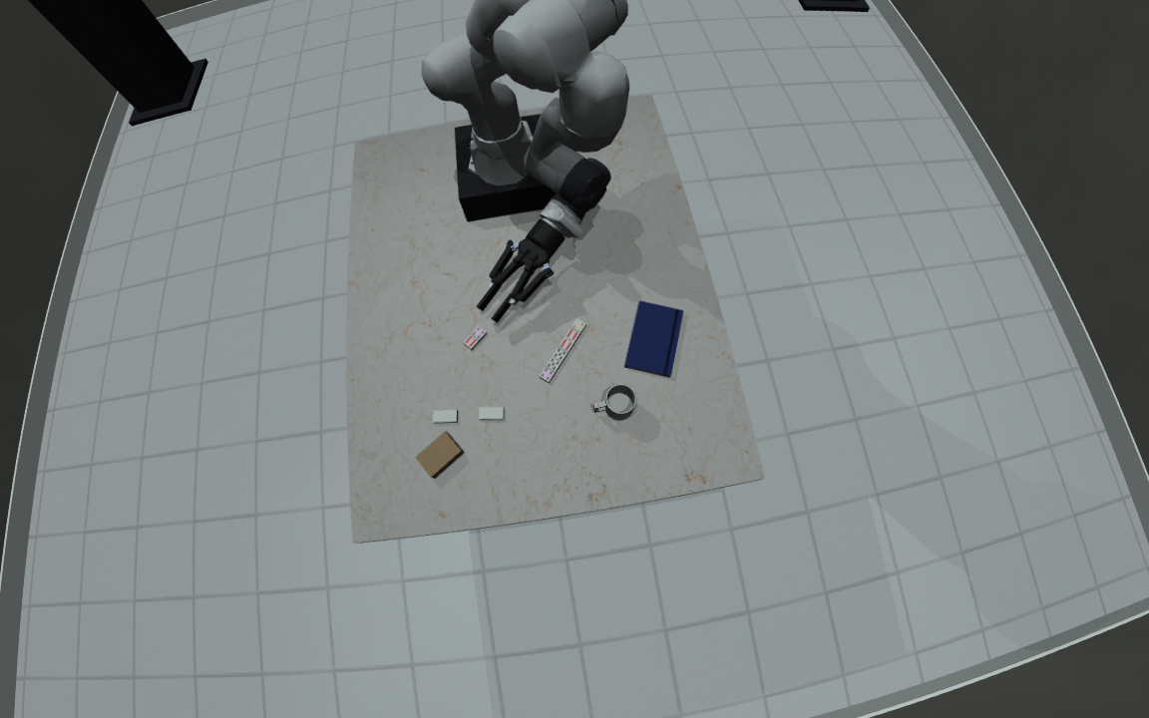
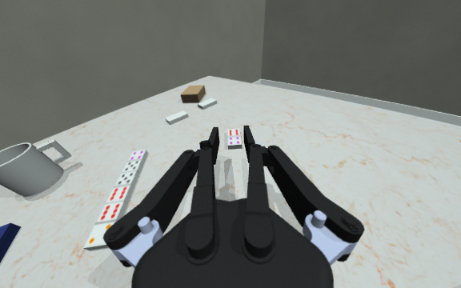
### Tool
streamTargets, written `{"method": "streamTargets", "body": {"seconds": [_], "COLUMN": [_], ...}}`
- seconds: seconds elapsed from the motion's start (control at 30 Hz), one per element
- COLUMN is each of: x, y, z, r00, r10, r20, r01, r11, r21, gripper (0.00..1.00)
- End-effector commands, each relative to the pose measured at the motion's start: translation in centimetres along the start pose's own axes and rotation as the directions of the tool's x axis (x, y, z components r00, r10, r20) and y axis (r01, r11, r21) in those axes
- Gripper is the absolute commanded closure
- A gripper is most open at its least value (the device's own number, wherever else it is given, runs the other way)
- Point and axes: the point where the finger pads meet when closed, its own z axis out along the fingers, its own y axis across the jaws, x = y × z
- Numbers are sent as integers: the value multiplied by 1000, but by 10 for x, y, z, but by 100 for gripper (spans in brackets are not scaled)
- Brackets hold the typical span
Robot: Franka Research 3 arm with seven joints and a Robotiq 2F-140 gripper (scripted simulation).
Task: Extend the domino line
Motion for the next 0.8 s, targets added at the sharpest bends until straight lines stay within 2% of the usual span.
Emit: {"method": "streamTargets", "body": {"seconds": [0.0, 0.43, 0.77], "x": [2, 5, 18], "y": [2, 2, 2], "z": [-2, -2, -5], "r00": [1000, 1000, 999], "r10": [-11, -11, -11], "r20": [-5, 2, 38], "r01": [11, 11, 11], "r11": [1000, 1000, 1000], "r21": [-6, -6, -6], "gripper": [66, 66, 66]}}
